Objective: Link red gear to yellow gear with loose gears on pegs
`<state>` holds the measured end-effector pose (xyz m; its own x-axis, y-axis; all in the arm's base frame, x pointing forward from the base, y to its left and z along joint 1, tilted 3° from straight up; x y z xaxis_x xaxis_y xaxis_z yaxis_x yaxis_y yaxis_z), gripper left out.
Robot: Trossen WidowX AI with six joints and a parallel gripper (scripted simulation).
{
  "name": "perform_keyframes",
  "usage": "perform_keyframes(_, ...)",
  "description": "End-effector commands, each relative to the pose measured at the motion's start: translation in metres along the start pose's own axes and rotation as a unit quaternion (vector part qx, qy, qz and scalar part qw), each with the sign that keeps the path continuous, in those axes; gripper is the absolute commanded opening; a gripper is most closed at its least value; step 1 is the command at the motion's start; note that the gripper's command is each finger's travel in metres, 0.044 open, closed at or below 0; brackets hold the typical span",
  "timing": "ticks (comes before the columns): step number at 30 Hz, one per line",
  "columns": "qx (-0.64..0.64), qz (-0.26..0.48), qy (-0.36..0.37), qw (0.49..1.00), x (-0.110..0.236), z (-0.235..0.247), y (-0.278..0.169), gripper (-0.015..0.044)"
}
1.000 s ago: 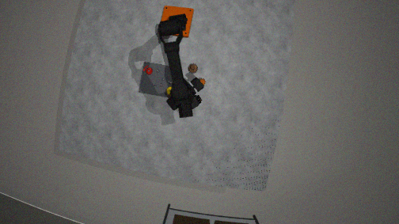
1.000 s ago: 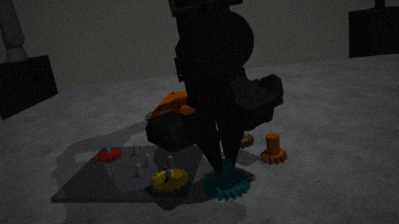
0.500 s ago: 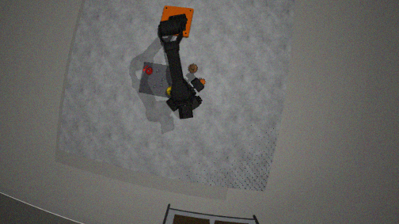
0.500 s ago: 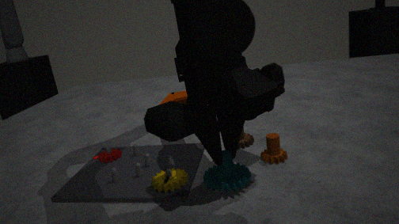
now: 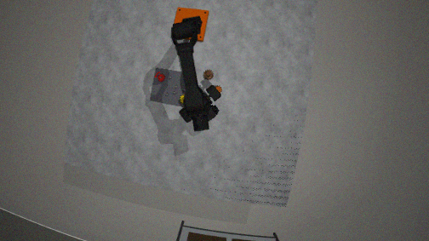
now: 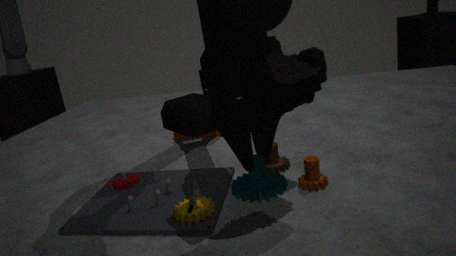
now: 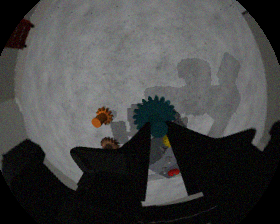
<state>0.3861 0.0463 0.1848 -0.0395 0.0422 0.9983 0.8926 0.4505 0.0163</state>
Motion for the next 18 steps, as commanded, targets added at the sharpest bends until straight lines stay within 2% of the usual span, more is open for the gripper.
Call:
perform_keyframes(1,-0.004,-0.001,-0.002,1.0,0.009,0.0,0.001,0.0)
perform_keyframes(18,-0.004,-0.001,-0.001,1.0,0.042,0.001,0.002,0.0)
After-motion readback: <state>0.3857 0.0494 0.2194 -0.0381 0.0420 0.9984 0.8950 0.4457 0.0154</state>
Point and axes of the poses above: the point midway between the two fingers, 35 mm back from their tips, its own x axis back along the fingers, its own z axis across the jaws, y = z × x, the point moved 9 cm from there along x, back along the fingers, and after that the axes turned 11 degrees about -x, right-handed, at the moved point
